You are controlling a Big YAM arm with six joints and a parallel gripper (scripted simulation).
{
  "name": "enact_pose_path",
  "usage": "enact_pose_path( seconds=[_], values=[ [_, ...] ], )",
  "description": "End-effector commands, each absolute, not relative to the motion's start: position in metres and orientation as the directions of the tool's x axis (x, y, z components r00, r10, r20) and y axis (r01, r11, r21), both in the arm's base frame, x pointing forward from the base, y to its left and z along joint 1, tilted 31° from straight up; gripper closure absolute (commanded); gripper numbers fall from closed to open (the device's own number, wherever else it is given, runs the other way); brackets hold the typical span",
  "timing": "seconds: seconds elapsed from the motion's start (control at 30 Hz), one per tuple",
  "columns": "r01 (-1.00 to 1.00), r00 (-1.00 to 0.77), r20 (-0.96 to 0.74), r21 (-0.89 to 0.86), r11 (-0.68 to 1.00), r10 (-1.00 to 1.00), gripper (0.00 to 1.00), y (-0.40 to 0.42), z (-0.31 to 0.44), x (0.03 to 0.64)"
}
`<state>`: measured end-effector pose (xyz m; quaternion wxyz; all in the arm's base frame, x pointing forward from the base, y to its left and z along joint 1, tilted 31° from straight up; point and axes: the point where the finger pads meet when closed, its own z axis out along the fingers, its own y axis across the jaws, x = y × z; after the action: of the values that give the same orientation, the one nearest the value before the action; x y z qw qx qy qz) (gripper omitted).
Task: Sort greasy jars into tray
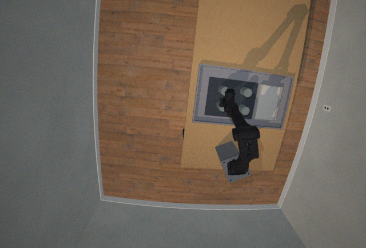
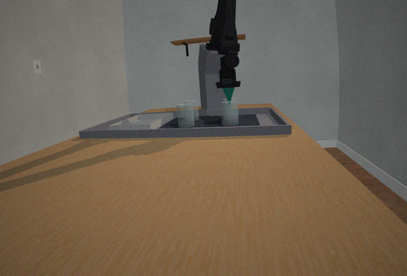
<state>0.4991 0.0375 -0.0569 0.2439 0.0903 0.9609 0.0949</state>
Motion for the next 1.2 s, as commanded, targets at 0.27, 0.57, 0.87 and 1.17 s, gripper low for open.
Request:
enact_pose_path(
  seconds=[0.27,0.57,0.87,1.17],
  values=[
    [0.124,-0.863,-0.455,0.229,0.965,0.219,1.00,0.0444,-0.0592,0.4962],
    [0.124,-0.863,-0.455,0.229,0.965,0.219,1.00,0.0446,-0.0597,0.4953],
    [0.124,-0.863,-0.455,0.229,0.965,0.219,1.00,0.0448,-0.0602,0.4943],
    [0.124,-0.863,-0.455,0.229,0.965,0.219,1.00,0.0450,-0.0606,0.4935]
  ],
)
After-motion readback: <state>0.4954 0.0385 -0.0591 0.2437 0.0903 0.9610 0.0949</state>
